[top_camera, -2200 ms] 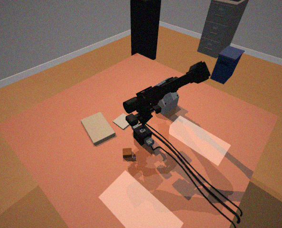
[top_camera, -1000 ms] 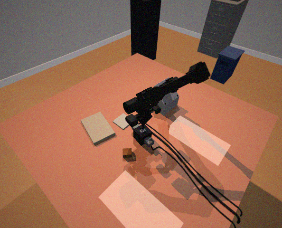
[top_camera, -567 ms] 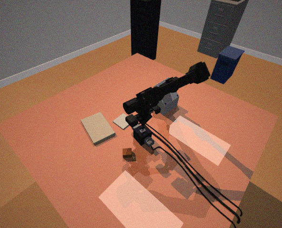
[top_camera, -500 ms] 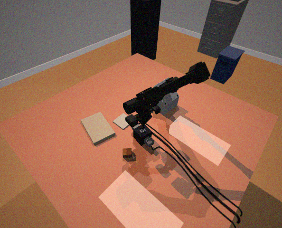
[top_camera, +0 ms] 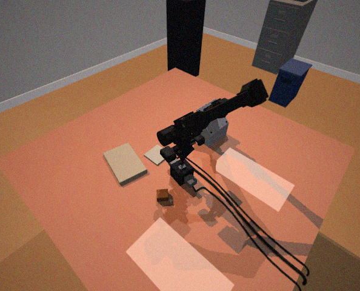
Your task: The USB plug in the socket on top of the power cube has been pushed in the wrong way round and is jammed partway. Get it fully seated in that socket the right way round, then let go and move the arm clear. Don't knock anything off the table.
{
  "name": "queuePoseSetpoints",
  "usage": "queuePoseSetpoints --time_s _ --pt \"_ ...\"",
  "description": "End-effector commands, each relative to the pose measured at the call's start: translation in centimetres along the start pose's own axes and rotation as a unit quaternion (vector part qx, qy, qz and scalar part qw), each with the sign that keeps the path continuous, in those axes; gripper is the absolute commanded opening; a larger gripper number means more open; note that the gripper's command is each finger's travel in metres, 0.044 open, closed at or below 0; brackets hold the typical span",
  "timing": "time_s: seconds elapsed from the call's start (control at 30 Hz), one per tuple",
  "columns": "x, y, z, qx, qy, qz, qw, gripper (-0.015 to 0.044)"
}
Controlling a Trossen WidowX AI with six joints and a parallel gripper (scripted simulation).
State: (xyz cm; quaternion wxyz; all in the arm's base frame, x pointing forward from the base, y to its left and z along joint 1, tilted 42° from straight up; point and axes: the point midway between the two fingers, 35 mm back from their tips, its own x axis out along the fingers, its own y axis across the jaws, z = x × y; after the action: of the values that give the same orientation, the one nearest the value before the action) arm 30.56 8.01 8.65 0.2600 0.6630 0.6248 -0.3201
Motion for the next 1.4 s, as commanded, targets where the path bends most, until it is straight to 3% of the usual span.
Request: queuePoseSetpoints --time_s 0.0,1.37 --pt "0.13 -0.01 0.17 -0.002 -0.003 0.000 1.000 0.0000" --pt "0.62 -0.01 0.19 -0.003 -0.003 0.000 1.000 0.0000"
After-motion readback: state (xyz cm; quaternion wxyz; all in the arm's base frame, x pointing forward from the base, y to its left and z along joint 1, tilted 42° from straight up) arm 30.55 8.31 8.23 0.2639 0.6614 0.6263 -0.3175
